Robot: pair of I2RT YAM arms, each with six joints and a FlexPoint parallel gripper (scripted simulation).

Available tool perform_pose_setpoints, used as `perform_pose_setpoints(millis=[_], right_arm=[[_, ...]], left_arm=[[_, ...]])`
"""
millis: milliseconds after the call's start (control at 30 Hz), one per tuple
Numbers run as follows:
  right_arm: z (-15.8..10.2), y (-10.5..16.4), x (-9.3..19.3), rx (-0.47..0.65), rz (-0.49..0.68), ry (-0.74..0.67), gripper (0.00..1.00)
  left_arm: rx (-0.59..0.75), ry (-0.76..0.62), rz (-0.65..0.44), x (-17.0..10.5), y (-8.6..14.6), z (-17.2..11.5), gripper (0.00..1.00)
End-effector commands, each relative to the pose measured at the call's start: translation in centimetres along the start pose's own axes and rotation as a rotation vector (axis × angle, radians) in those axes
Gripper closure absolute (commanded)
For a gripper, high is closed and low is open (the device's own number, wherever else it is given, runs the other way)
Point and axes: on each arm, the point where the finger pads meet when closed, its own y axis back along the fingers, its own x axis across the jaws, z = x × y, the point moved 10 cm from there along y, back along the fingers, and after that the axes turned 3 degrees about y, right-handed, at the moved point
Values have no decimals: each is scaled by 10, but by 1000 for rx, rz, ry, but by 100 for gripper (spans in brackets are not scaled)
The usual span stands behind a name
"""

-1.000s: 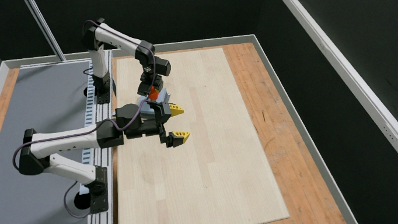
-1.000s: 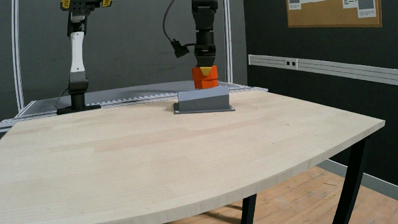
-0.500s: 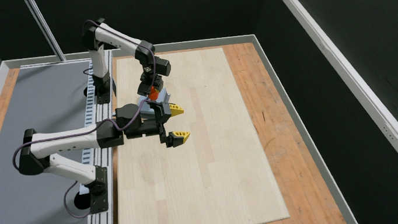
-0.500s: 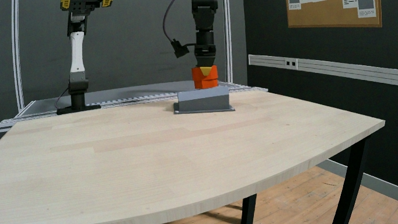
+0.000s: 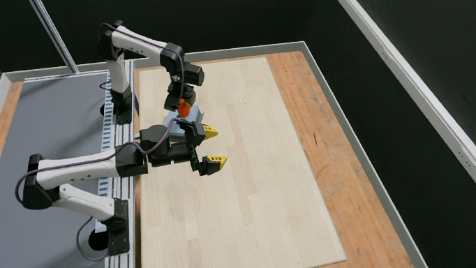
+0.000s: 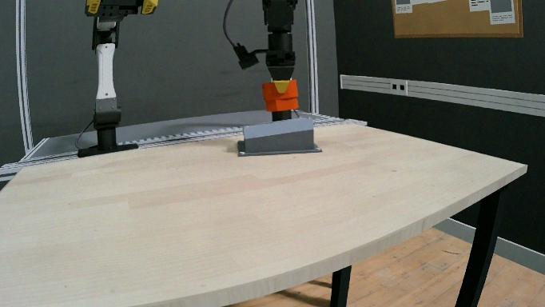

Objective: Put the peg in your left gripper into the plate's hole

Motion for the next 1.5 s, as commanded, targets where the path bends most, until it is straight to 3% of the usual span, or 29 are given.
perform_pose_setpoints(millis=[0,133,333,500,567,800,1067,1300,1467], right_arm=[[1,4,1,13,31,26,0],[7,8,8,37,51,17,0],[11,23,40,143,181,20,0],[22,58,86,270,383,61,0],[22,58,86,270,383,61,0],[40,118,127,361,659,156,0],[53,167,138,389,857,231,0],[57,177,139,378,894,247,0],[60,178,140,359,900,241,0]], left_arm=[[3,6,5,-5,16,-1,66],[4,6,-13,-5,21,1,66],[7,17,6,0,32,3,66],[5,70,104,-6,38,7,66],[5,70,104,-6,38,7,66],[4,134,149,-27,29,18,66],[6,135,151,-41,23,24,66],[5,132,154,-34,24,24,66],[-6,128,167,-27,3,21,66]])
